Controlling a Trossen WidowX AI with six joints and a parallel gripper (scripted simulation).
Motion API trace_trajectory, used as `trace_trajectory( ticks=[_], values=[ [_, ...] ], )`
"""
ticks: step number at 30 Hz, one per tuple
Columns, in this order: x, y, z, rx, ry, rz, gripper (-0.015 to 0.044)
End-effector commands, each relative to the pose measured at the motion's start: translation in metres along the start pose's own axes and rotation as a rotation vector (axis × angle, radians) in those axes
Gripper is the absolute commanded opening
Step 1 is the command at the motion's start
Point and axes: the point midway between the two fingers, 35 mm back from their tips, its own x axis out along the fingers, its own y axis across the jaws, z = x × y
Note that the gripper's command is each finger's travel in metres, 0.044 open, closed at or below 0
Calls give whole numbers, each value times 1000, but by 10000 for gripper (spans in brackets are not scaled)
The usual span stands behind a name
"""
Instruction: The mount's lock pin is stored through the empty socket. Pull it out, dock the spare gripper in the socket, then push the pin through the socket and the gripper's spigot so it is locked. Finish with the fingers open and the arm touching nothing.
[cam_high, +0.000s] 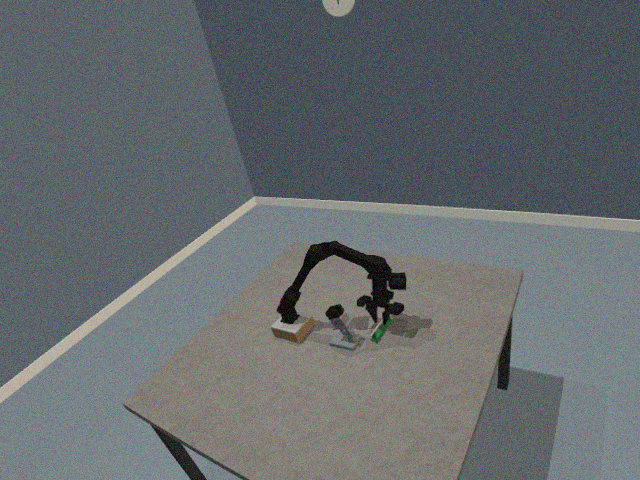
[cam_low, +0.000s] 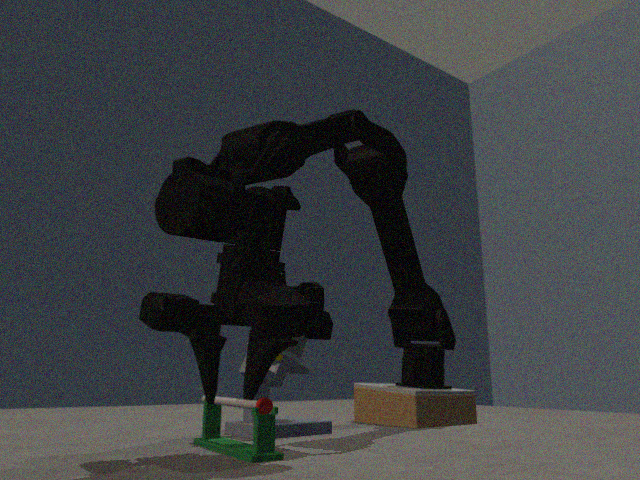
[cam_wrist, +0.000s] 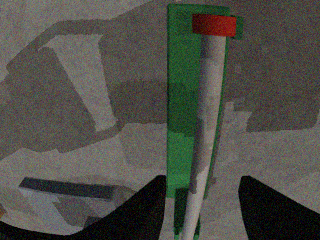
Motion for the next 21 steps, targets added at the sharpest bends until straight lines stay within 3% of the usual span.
trace_trajectory(
  ticks=[1,21],
  values=[
    [8,1,1,4,4,3,180],
    [32,3,7,4,4,3,180]
  ],
)
